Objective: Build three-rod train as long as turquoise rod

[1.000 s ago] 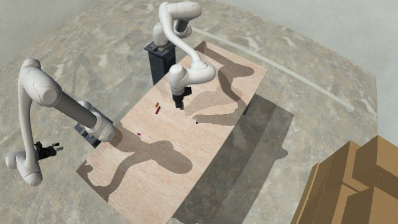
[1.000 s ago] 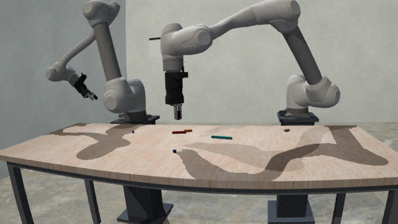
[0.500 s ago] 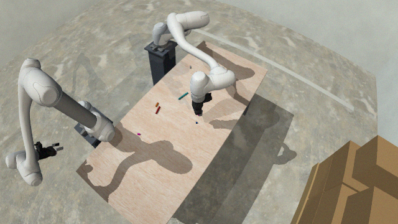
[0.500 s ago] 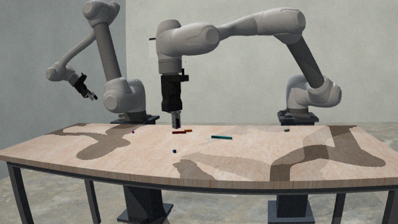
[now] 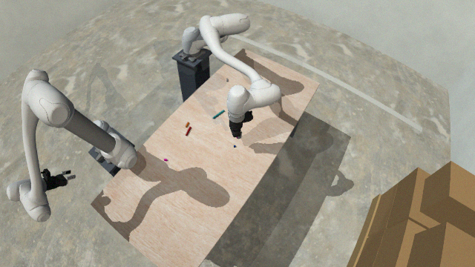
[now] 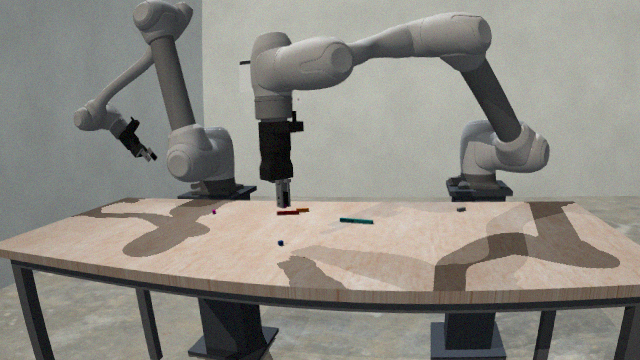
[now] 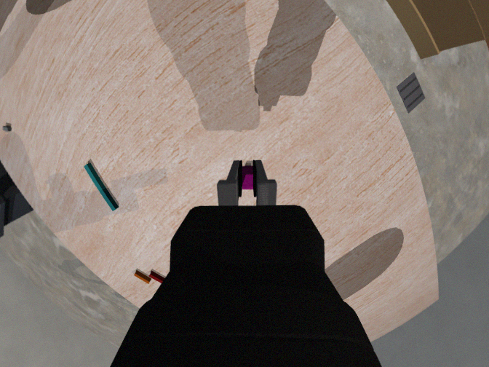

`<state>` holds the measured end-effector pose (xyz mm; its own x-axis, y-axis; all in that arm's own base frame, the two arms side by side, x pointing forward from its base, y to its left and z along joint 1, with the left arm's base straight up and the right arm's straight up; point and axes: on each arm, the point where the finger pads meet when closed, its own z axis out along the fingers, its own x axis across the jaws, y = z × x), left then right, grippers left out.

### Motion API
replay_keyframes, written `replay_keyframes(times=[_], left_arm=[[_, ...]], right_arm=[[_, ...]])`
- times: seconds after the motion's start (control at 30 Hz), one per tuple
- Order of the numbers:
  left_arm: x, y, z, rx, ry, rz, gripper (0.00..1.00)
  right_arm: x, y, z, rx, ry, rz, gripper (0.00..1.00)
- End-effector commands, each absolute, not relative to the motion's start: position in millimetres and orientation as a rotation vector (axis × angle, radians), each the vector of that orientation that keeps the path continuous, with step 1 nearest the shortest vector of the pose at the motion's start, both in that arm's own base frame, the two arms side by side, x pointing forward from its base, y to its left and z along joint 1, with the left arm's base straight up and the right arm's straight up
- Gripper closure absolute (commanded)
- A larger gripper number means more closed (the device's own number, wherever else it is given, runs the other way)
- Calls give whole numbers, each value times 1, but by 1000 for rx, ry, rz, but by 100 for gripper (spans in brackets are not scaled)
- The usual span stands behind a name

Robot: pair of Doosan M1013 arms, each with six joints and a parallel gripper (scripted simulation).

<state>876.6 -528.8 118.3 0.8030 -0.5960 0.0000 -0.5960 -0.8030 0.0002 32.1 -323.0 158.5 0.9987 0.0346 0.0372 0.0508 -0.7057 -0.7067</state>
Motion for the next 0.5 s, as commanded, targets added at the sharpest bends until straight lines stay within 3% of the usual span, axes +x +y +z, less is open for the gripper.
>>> replay_keyframes(times=[0.0,0.47], left_arm=[[877,-529,116,2983,-986,3,76],[877,-529,71,2983,-986,3,76]], right_arm=[[32,-323,159,-2356,-59,-27,0],[32,-323,159,-2356,-59,-27,0]])
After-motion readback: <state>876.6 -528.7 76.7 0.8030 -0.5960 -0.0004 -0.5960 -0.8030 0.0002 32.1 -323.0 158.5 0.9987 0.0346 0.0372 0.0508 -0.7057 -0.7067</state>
